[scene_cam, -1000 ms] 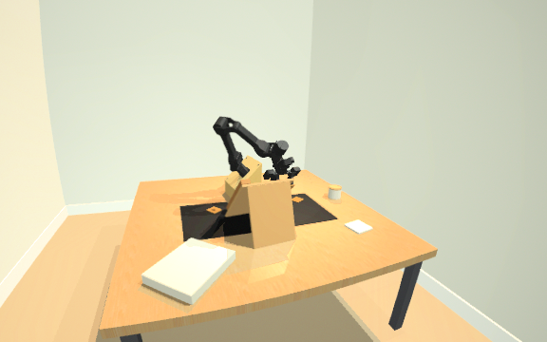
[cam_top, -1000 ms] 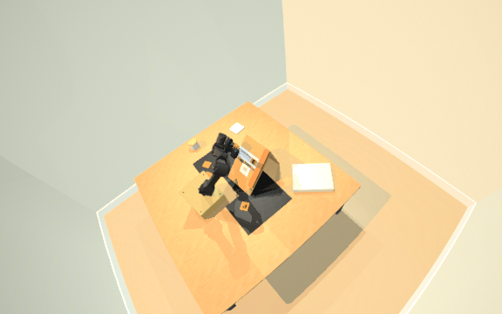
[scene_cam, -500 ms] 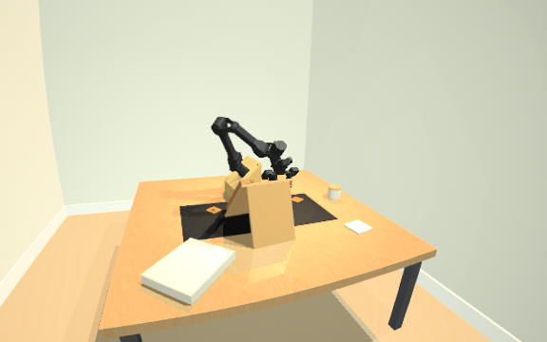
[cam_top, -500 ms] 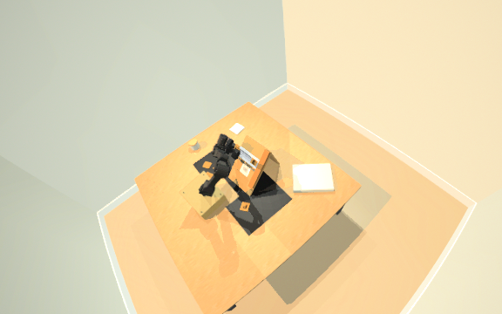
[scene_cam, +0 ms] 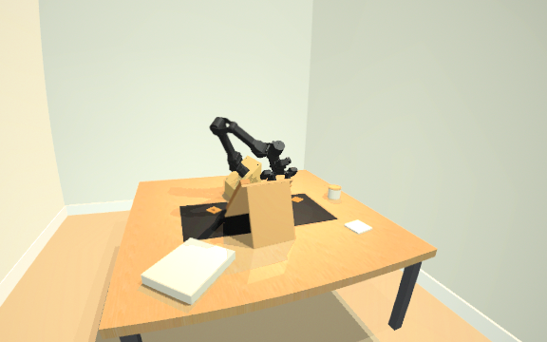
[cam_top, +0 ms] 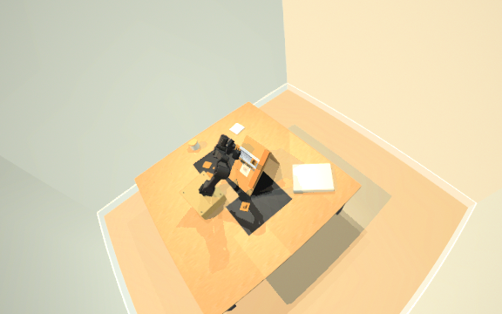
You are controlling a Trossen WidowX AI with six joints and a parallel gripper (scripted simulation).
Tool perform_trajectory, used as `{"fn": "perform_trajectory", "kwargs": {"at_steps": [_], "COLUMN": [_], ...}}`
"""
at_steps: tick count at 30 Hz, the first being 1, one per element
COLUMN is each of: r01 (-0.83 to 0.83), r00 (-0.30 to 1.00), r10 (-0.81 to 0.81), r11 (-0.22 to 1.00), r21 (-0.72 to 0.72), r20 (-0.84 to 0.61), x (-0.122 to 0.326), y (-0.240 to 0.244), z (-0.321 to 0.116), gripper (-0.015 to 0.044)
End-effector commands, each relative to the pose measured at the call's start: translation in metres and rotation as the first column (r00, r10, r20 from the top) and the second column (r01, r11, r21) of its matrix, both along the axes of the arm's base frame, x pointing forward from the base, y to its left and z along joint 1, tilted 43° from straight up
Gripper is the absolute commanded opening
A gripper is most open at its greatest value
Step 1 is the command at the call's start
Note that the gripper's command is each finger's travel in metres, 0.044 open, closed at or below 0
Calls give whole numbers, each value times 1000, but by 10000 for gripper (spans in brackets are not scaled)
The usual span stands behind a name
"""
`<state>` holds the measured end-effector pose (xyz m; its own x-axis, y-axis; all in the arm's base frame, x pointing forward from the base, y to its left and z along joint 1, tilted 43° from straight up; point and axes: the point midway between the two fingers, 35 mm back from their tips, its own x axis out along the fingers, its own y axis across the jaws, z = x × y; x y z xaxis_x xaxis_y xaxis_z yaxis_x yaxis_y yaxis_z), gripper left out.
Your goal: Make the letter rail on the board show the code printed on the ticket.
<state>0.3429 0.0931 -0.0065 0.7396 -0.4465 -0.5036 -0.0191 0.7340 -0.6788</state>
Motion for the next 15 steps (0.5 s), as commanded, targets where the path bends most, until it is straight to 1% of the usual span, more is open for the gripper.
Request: {"fn": "perform_trajectory", "kwargs": {"at_steps": [1,15], "r01": [-5,-5], "r00": [1000,1000], "r10": [5,5], "r11": [1000,1000], "r21": [3,3], "r20": [3,3], "x": [1,1], "y": [-1,-6], "z": [4,9], "gripper": [0,0]}}
